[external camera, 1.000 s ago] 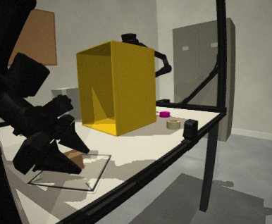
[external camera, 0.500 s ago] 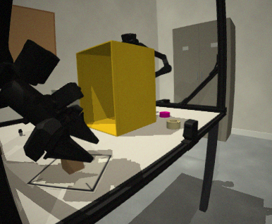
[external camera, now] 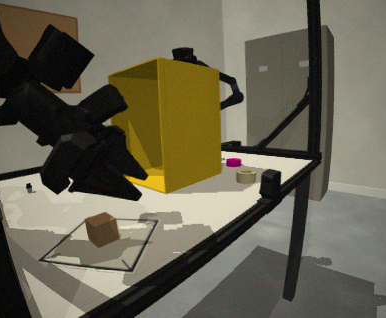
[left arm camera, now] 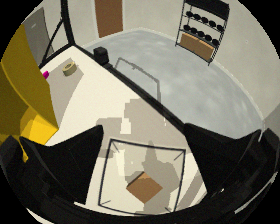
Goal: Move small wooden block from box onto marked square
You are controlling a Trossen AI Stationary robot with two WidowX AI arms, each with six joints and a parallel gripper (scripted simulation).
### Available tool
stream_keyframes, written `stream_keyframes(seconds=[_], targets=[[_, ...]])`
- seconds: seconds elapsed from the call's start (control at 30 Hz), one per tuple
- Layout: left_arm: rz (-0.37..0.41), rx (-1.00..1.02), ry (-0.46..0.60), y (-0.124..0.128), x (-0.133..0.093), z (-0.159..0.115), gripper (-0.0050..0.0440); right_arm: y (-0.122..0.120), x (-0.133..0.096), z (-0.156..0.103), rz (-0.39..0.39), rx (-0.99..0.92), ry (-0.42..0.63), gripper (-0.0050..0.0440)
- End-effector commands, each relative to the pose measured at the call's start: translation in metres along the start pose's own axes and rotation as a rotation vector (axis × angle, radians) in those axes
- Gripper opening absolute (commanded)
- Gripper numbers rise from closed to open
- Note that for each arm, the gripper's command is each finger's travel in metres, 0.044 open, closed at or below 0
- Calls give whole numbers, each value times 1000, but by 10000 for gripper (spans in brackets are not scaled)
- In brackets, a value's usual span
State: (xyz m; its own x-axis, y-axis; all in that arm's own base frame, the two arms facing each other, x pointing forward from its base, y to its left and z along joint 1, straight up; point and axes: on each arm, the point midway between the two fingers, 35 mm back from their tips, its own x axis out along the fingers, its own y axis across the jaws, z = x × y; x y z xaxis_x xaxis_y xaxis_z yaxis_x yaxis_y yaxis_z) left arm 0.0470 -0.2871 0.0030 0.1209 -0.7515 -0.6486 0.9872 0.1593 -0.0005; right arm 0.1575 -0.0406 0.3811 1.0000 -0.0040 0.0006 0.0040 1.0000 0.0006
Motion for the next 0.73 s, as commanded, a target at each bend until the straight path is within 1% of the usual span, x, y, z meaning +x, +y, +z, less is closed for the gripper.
stream_keyframes(seconds=[0.0, 0.13, 0.2, 0.27, 0.7], targets=[[2, -1, -1, 0, -8, 16, 400, 1, 0, 0, 4, -1, 1, 400], [2, -1, -2, 0, -19, 27, 400, 1, 0, 0, 4, -1, 1, 400], [2, -1, -2, 0, -19, 27, 400, 1, 0, 0, 4, -1, 1, 400], [2, -1, -3, 0, -25, 33, 400, 1, 0, 0, 4, -1, 1, 400], [3, -2, -6, 0, -76, 59, 400, 1, 0, 0, 4, -1, 1, 400]])
